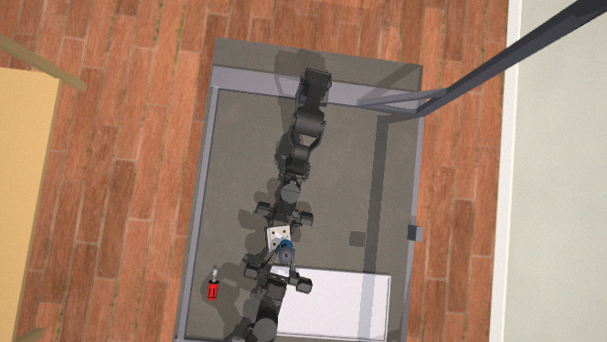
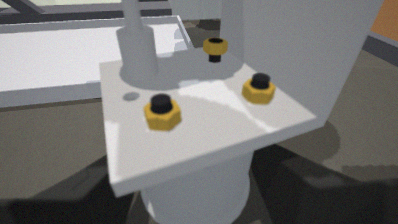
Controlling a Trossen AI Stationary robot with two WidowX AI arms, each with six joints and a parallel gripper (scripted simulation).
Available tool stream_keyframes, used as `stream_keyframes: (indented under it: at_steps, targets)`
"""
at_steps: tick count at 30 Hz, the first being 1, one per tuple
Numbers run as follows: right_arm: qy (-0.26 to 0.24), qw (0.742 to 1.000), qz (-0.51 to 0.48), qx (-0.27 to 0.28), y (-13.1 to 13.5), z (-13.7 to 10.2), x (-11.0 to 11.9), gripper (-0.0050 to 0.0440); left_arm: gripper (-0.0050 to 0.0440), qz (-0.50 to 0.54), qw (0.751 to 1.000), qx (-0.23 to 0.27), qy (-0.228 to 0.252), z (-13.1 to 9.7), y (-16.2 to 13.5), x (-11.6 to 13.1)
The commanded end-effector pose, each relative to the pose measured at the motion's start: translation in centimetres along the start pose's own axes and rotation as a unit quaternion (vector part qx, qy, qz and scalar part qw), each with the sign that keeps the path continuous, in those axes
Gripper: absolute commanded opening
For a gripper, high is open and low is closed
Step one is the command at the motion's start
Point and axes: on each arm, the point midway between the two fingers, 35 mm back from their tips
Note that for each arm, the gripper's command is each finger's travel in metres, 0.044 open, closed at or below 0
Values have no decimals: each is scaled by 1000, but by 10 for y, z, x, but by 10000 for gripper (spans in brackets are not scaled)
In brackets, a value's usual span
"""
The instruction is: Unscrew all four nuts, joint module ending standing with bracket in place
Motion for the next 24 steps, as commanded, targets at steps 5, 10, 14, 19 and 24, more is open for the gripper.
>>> stream_keyframes:
  at_steps: [5, 10, 14, 19, 24]
  targets:
    - [-20, 1000, 1, -3, 3, 1, -17, 240, 161, -9, 1000, -11, -21, 4, 3, -13]
    - [-20, 1000, 1, -3, 3, 1, -17, 240, 161, -7, 1000, -10, -12, 2, 1, -4]
    - [-20, 1000, 1, -3, 3, 1, -17, 240, 161, -7, 1000, -10, -8, 0, 1, 1]
    - [-20, 1000, 1, -3, 3, 1, -17, 240, 161, -7, 1000, -9, -8, -2, 0, 10]
    - [-20, 1000, 1, -3, 3, 1, -17, 240, 161, -7, 1000, -9, -8, -3, -2, 19]
Point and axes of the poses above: on each arm, the point midway between the two fingers, 35 mm back from their tips, its own z axis out along the fingers, its own y axis across the jaws, x = y × z, and after that the axes turned 9 degrees about z, right-handed
